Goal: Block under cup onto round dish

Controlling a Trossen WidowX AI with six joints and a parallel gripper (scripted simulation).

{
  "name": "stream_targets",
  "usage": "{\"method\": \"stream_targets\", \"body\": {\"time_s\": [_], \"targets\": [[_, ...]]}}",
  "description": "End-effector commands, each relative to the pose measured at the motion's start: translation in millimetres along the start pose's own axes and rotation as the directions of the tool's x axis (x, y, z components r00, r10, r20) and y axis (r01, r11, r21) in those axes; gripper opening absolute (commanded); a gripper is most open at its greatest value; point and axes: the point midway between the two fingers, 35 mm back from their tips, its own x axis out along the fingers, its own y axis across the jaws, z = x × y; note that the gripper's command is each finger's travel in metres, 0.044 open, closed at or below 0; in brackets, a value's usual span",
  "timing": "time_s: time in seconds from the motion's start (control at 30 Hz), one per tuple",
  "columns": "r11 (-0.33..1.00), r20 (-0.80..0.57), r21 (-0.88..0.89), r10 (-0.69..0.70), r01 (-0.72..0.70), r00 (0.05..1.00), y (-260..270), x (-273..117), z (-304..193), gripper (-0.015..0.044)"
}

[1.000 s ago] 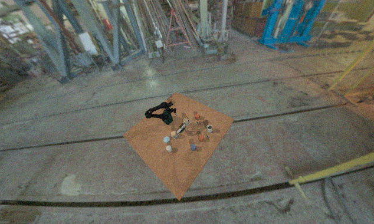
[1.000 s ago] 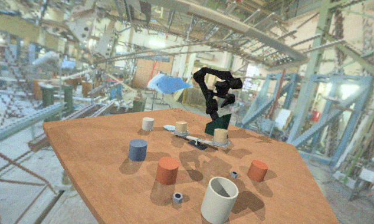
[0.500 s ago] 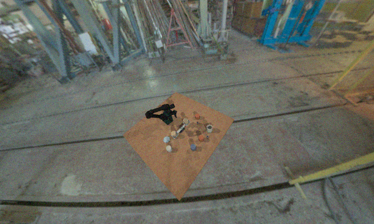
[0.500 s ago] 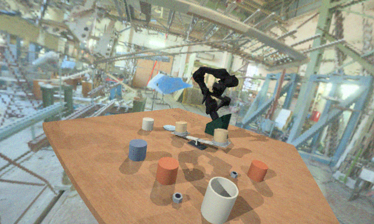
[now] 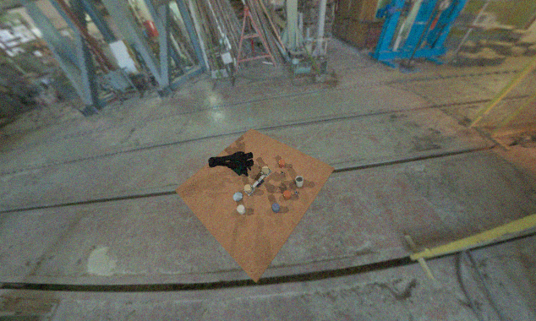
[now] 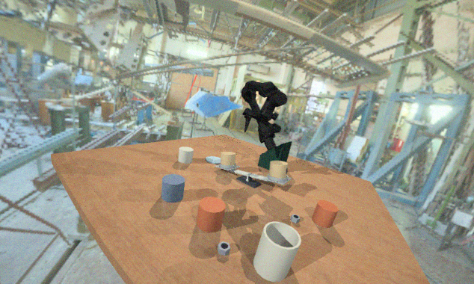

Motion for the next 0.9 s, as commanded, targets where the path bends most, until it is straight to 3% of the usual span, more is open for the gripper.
{"method": "stream_targets", "body": {"time_s": [0.0, 0.37, 0.87], "targets": [[0.991, -0.048, -0.123, 0.043, -0.049, 0.998, -10, 12, -1, 0.044], [0.879, -0.155, -0.432, 0.149, -0.203, 0.977, -41, 46, -9, 0.044], [0.571, -0.249, -0.73, 0.29, -0.376, 0.924, -82, 93, -36, 0.044]]}}
